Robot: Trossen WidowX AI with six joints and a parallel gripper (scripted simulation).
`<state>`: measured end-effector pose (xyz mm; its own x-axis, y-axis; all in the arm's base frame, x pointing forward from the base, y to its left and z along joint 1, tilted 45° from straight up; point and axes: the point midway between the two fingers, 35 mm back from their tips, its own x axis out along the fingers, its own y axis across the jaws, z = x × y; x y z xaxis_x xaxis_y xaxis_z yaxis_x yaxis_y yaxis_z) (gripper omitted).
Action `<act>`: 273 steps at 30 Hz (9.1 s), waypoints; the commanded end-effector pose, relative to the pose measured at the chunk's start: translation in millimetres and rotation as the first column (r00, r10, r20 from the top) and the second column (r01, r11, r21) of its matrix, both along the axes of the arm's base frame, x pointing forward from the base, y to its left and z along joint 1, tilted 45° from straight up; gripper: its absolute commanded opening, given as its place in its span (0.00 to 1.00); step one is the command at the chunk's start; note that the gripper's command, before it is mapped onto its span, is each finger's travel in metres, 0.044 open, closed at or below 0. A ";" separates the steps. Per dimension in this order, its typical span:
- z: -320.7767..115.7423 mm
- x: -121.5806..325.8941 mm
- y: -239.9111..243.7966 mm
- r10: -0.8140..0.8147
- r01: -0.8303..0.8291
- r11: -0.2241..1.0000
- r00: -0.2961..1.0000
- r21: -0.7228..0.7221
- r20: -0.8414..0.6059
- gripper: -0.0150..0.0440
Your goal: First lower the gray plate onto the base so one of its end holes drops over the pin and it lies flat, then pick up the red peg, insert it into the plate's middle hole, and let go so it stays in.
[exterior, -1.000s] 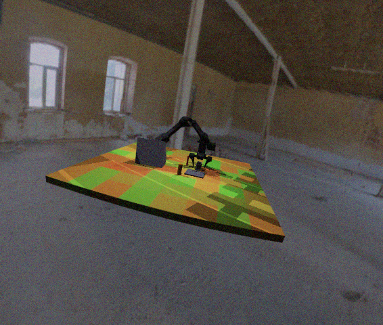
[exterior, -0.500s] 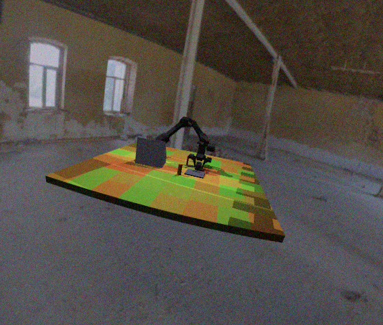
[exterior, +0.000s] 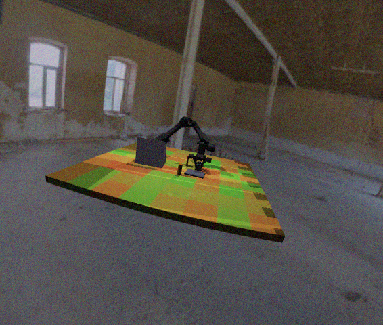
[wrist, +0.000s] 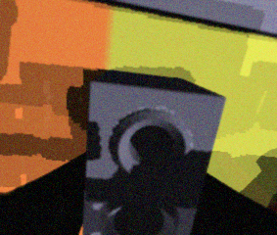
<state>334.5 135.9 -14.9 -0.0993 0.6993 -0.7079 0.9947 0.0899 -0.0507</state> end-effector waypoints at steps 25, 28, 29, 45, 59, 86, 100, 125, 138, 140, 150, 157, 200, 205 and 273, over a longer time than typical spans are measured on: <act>50.9 10.5 -51.0 0.000 0.000 1.000 1.000 -0.007 0.002 0.25; 57.9 10.6 -57.6 0.000 0.000 1.000 1.000 -0.007 0.001 0.25; 60.2 10.6 -59.8 -0.001 0.001 1.000 1.000 -0.007 0.001 0.25; 97.4 6.1 -92.3 -0.003 0.003 1.000 1.000 -0.001 -0.003 0.25; 65.1 8.9 -102.9 -0.072 0.071 0.997 0.995 -0.015 -0.069 0.25; -18.3 1.2 -126.0 -0.242 0.234 0.970 0.944 -0.062 -0.223 0.25; -56.2 -9.9 -135.3 -0.332 0.316 0.943 0.892 -0.103 -0.308 0.25; -56.2 -10.0 -135.3 -0.332 0.316 0.943 0.892 -0.103 -0.308 0.25; -68.7 -12.0 -124.9 -0.332 0.316 0.943 0.892 -0.102 -0.308 0.25; -68.9 -12.0 -124.7 -0.332 0.316 0.943 0.892 -0.102 -0.308 0.25; -78.3 -13.1 -115.4 -0.332 0.316 0.943 0.891 -0.102 -0.308 0.25; -85.5 -14.5 -108.1 -0.332 0.316 0.943 0.891 -0.101 -0.309 0.25; -1.9 1.9 -195.9 -0.333 0.316 0.943 0.891 -0.107 -0.307 1.00; 14.1 -2.0 -183.5 -0.275 0.262 0.962 0.927 -0.083 -0.254 1.00; 59.2 -96.5 -11.8 0.298 -0.313 0.950 0.904 -0.001 0.306 1.00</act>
